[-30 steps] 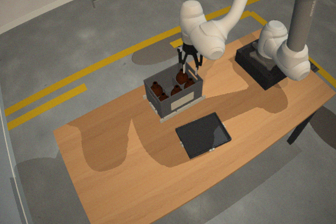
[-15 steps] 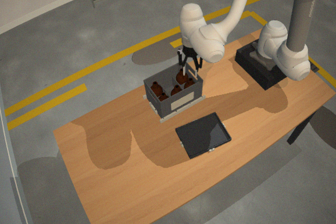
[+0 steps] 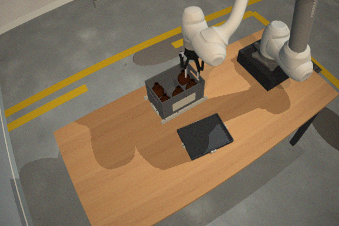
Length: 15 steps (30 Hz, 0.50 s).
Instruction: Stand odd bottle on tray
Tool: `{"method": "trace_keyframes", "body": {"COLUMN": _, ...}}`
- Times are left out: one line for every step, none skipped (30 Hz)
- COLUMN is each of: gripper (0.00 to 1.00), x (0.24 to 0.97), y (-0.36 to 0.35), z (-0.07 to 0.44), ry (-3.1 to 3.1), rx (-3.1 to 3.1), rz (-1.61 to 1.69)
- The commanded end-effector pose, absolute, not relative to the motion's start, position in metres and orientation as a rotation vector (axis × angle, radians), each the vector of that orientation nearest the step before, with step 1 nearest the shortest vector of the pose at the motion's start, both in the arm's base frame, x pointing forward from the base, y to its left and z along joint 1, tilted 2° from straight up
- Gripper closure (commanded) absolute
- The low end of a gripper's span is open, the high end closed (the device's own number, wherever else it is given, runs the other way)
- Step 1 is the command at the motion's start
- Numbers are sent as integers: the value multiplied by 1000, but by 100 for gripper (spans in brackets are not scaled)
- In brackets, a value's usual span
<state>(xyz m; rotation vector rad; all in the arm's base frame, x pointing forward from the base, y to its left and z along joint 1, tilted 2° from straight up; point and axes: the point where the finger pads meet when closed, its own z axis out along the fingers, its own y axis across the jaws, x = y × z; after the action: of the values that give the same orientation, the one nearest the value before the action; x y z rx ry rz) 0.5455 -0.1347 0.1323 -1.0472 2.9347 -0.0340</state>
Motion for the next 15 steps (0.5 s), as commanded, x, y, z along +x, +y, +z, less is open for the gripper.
{"method": "trace_keyframes", "body": {"gripper": 62, "x": 544, "y": -133, "z": 128, "ry": 2939, "rx": -1043, "rz": -34}}
{"method": "trace_keyframes", "body": {"gripper": 62, "x": 545, "y": -133, "z": 128, "ry": 2939, "rx": -1043, "rz": -34}}
{"method": "trace_keyframes", "body": {"gripper": 62, "x": 545, "y": -133, "z": 127, "ry": 2939, "rx": -1043, "rz": -34}}
{"method": "trace_keyframes", "body": {"gripper": 62, "x": 545, "y": -133, "z": 127, "ry": 2939, "rx": -1043, "rz": -34}}
{"method": "trace_keyframes", "body": {"gripper": 62, "x": 545, "y": -133, "z": 127, "ry": 2939, "rx": -1043, "rz": -34}}
{"method": "trace_keyframes", "body": {"gripper": 62, "x": 545, "y": -133, "z": 126, "ry": 2939, "rx": -1043, "rz": -34}}
{"method": "trace_keyframes", "body": {"gripper": 62, "x": 545, "y": -133, "z": 126, "ry": 2939, "rx": -1043, "rz": -34}}
{"method": "trace_keyframes", "body": {"gripper": 62, "x": 545, "y": -133, "z": 126, "ry": 2939, "rx": -1043, "rz": -34}}
{"method": "trace_keyframes", "body": {"gripper": 62, "x": 545, "y": -133, "z": 126, "ry": 2939, "rx": -1043, "rz": -34}}
{"method": "trace_keyframes", "body": {"gripper": 62, "x": 545, "y": -133, "z": 126, "ry": 2939, "rx": -1043, "rz": -34}}
{"method": "trace_keyframes", "body": {"gripper": 62, "x": 545, "y": -133, "z": 126, "ry": 2939, "rx": -1043, "rz": -34}}
{"method": "trace_keyframes", "body": {"gripper": 62, "x": 545, "y": -133, "z": 126, "ry": 2939, "rx": -1043, "rz": -34}}
{"method": "trace_keyframes", "body": {"gripper": 62, "x": 545, "y": -133, "z": 126, "ry": 2939, "rx": -1043, "rz": -34}}
{"method": "trace_keyframes", "body": {"gripper": 62, "x": 545, "y": -133, "z": 126, "ry": 2939, "rx": -1043, "rz": -34}}
{"method": "trace_keyframes", "body": {"gripper": 62, "x": 545, "y": -133, "z": 126, "ry": 2939, "rx": -1043, "rz": -34}}
